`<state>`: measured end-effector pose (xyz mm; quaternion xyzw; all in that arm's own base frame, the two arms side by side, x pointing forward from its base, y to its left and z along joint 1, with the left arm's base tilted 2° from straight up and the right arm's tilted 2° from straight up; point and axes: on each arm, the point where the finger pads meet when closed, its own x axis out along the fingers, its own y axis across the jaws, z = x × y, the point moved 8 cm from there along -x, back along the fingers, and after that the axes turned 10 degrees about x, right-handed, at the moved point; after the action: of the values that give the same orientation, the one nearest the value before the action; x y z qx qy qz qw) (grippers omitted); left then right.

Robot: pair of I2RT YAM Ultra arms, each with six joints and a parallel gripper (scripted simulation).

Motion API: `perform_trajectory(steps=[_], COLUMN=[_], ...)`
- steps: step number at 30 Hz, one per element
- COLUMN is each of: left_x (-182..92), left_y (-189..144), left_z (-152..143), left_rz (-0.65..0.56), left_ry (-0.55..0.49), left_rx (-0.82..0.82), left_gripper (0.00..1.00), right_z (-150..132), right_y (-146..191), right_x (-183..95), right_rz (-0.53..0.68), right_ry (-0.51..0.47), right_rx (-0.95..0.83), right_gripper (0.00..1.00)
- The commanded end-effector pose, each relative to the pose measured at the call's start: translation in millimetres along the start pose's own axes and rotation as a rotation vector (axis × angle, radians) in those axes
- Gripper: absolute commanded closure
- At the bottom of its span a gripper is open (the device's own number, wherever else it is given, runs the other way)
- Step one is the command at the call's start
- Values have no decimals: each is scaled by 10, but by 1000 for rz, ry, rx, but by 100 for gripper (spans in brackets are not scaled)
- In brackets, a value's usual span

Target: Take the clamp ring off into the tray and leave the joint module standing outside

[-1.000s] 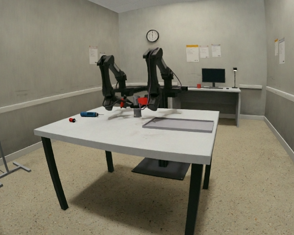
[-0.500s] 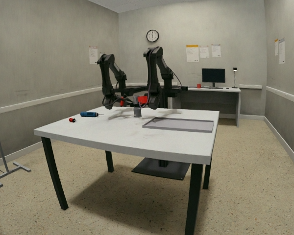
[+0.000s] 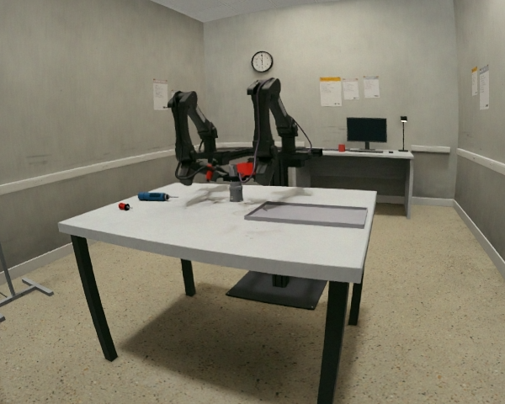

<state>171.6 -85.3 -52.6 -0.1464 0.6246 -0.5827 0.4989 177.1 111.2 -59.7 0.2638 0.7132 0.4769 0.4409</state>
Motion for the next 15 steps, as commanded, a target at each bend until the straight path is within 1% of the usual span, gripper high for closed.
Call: perform_trajectory(steps=[1,15], left_x=[-30,-65], left_y=[-126,-204], left_z=[-1,11], left_rz=[-17,-17], left_ry=[-10,-9], left_rx=[-16,-16], left_gripper=[94,94], right_z=[-42,-59], right_y=[136,217], right_x=[0,-27], right_rz=[17,17], right_ry=[5,5], right_rx=[9,6], right_gripper=[94,94])
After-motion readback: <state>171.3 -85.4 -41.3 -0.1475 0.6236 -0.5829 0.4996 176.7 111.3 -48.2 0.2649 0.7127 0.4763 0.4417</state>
